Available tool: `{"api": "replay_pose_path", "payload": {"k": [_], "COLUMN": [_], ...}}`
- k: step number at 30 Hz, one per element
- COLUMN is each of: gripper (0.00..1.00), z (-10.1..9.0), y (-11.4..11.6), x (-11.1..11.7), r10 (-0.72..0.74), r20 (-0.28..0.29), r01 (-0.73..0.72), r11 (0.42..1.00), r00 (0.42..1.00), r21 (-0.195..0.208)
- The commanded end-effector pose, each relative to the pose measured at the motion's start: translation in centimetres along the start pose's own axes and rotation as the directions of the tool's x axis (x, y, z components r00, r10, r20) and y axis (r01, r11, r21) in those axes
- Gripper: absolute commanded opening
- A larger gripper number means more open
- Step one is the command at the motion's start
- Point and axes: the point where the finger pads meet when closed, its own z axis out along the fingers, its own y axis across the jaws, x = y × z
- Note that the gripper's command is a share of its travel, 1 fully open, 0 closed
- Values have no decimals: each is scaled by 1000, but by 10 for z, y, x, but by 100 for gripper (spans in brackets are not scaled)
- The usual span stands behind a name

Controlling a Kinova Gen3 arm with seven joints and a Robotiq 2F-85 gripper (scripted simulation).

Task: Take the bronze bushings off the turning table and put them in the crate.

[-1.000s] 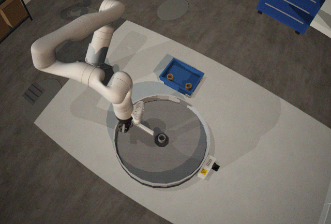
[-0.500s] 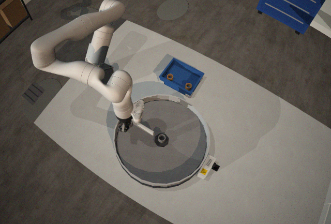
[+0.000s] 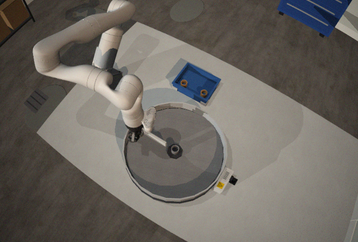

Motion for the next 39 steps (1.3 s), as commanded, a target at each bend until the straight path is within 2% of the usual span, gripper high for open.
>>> {"api": "replay_pose_path", "payload": {"k": [1, 27, 32, 39], "gripper": [0, 0, 0, 0], "z": [-2, -10, -30, -30], "y": [1, 1, 1, 1], "x": [0, 0, 0, 0], "r10": [1, 1, 1, 1], "r20": [0, 0, 0, 0], "r01": [-1, -1, -1, -1], "r11": [1000, 1000, 1000, 1000], "r00": [1000, 1000, 1000, 1000], "r21": [-5, -4, -5, -5]}}
